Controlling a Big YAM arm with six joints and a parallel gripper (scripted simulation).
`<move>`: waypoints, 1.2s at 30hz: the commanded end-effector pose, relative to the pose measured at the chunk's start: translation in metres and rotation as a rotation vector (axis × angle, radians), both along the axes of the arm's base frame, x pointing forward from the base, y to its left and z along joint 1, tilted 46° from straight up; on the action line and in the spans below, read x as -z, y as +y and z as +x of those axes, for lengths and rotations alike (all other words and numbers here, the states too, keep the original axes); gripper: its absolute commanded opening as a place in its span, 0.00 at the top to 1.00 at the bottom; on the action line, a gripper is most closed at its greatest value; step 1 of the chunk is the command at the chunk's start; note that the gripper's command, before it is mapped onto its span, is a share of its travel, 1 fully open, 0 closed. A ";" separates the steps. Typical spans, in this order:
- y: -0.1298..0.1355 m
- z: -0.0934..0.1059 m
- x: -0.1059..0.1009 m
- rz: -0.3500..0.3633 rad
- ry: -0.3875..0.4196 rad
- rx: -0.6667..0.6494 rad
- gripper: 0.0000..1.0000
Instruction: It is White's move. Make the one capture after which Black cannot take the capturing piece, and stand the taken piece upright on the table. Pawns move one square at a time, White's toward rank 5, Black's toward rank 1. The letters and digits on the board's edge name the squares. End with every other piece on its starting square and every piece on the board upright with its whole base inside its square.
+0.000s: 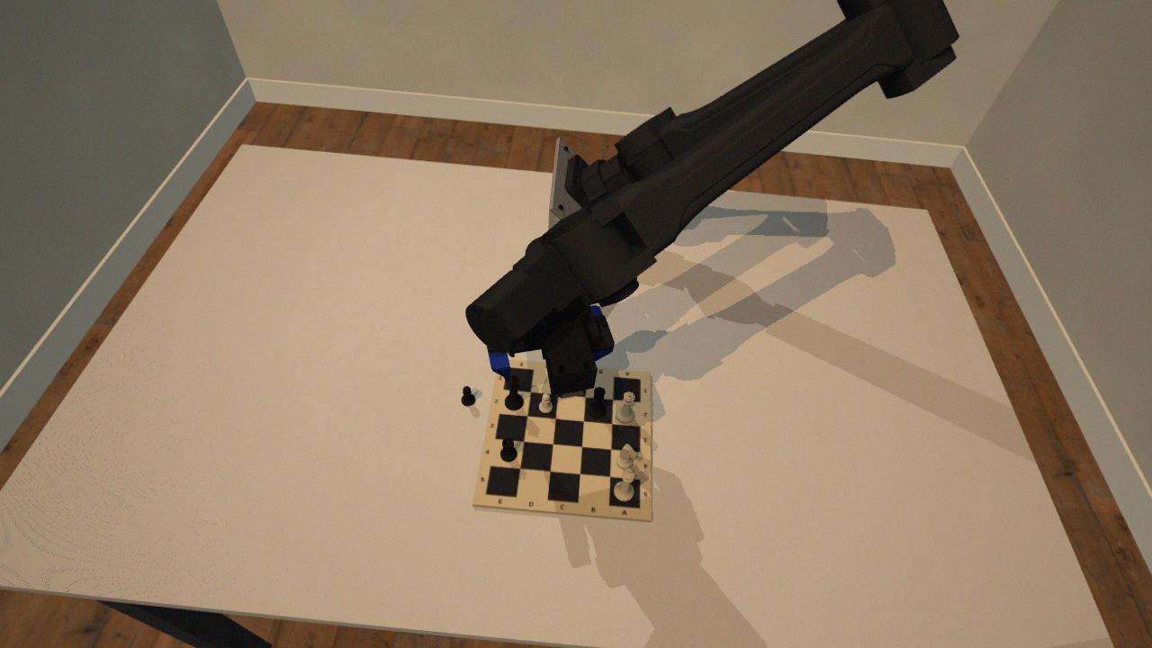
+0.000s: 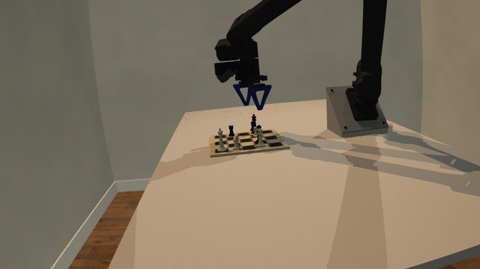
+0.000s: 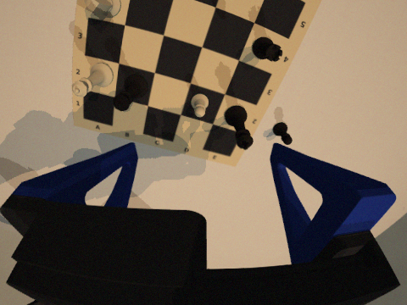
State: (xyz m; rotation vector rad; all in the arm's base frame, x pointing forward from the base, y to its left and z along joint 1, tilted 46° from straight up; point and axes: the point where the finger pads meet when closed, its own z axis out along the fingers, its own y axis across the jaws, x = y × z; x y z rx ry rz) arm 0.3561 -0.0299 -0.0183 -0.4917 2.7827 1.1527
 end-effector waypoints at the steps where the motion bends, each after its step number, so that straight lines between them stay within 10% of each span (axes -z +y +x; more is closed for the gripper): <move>1: -0.010 0.004 -0.003 0.019 -0.209 -0.185 0.00; 6: -0.008 0.011 -0.006 0.026 -0.360 -0.331 0.00; 7: -0.008 0.011 -0.006 0.029 -0.394 -0.362 0.68; 36: -0.009 0.012 -0.005 0.033 -0.466 -0.423 0.68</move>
